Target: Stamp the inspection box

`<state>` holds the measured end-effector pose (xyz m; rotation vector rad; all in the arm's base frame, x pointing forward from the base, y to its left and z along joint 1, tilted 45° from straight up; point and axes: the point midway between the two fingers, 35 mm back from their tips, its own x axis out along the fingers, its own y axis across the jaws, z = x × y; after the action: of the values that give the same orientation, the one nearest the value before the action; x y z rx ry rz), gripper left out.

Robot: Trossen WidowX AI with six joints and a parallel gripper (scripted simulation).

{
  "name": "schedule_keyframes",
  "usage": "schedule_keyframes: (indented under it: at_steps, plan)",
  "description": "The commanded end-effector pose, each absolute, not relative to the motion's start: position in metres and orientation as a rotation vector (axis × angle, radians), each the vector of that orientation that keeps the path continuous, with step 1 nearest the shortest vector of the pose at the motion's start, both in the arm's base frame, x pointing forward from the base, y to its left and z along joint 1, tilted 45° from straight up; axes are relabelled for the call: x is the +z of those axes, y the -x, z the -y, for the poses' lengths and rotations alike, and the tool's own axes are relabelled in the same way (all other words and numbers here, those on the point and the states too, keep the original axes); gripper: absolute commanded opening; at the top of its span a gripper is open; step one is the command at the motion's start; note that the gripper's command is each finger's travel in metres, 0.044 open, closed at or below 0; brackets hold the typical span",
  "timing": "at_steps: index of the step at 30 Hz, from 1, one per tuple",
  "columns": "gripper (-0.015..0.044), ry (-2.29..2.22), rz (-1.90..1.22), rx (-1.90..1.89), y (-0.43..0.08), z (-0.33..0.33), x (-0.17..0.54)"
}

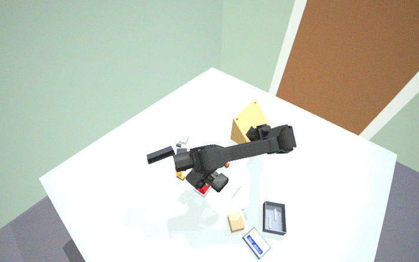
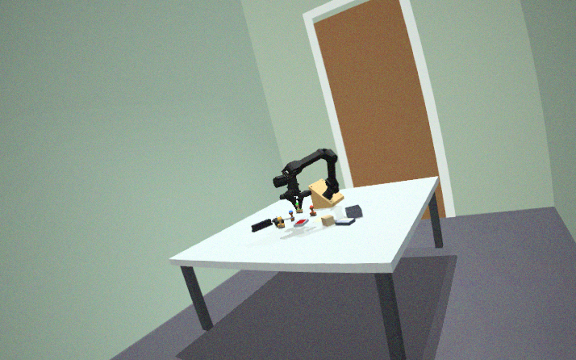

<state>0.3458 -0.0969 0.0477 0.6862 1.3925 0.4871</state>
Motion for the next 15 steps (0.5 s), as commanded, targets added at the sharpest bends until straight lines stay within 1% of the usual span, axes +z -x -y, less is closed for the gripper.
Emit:
schedule_keyframes:
  at_steps: [1,15]
  plan:
    - [0.0000,-0.679,-1.394,0.493,-0.3366,0.1058,0.0363]
    - [0.0000,-0.680,-1.395,0.491,-0.3380,0.1011,0.0314]
